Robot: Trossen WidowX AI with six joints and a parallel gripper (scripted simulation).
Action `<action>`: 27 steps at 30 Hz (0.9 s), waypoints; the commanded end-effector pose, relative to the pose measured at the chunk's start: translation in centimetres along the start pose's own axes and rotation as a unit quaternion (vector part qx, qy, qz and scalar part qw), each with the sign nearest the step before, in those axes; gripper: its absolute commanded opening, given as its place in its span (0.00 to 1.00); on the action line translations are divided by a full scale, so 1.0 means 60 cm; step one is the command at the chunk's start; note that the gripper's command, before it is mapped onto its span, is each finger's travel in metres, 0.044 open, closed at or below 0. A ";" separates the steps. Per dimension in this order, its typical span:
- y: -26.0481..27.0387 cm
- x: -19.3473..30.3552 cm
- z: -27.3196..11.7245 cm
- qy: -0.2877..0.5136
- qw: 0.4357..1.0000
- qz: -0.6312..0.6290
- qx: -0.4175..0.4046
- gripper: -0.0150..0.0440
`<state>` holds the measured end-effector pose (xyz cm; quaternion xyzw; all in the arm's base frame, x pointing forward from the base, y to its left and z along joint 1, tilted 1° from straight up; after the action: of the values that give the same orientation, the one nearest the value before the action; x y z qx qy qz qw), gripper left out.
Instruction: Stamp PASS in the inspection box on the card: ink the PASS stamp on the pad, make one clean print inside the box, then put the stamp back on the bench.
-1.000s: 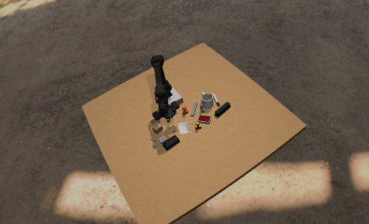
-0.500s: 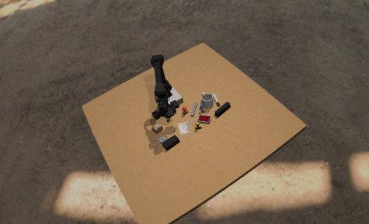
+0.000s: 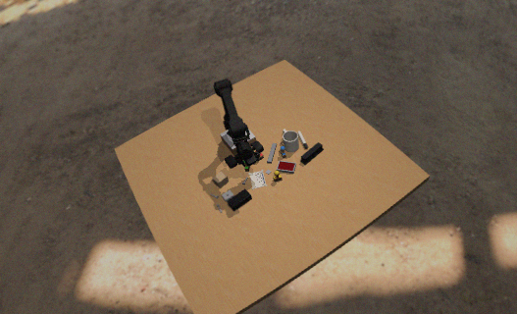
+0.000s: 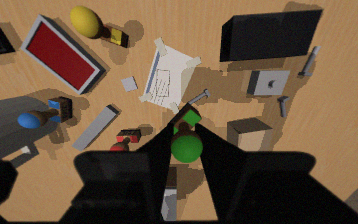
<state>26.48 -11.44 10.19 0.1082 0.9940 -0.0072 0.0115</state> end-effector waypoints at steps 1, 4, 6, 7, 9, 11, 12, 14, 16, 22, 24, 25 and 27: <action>0.027 -0.018 0.000 0.003 1.000 0.000 0.000 0.25; 0.052 -0.033 -0.002 0.002 1.000 0.000 -0.001 0.25; 0.069 -0.042 -0.003 0.002 1.000 0.000 -0.001 0.25; 0.078 -0.046 -0.003 0.002 1.000 0.000 -0.002 0.25; 0.096 -0.054 -0.004 0.002 1.000 0.000 -0.002 0.25; 0.115 -0.062 -0.004 0.002 1.000 0.000 -0.003 0.25; 0.124 -0.065 -0.005 0.001 1.000 0.000 -0.003 0.25; 0.144 -0.071 -0.005 0.001 1.000 0.000 -0.003 0.25; 0.164 -0.077 -0.005 0.001 1.000 0.000 -0.004 0.25; 0.226 -0.089 -0.006 0.001 1.000 0.000 -0.005 0.25; 0.247 -0.091 -0.006 0.001 1.000 0.000 -0.006 0.25; 0.258 -0.092 -0.006 0.001 1.000 0.000 -0.006 0.25; 0.280 -0.093 -0.006 0.001 1.000 0.000 -0.007 0.25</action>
<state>35.10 2.16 10.63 0.1082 0.9940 -0.0012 0.0141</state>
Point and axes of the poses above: the point midway between the two fingers, 35 mm back from their tips, its own z axis out along the fingers, its own y axis across the jaws, x = y × z, the point moved 2 cm from there along -z, back along the fingers, and after that the axes turned 4 degrees about z, right-handed, at the moved point
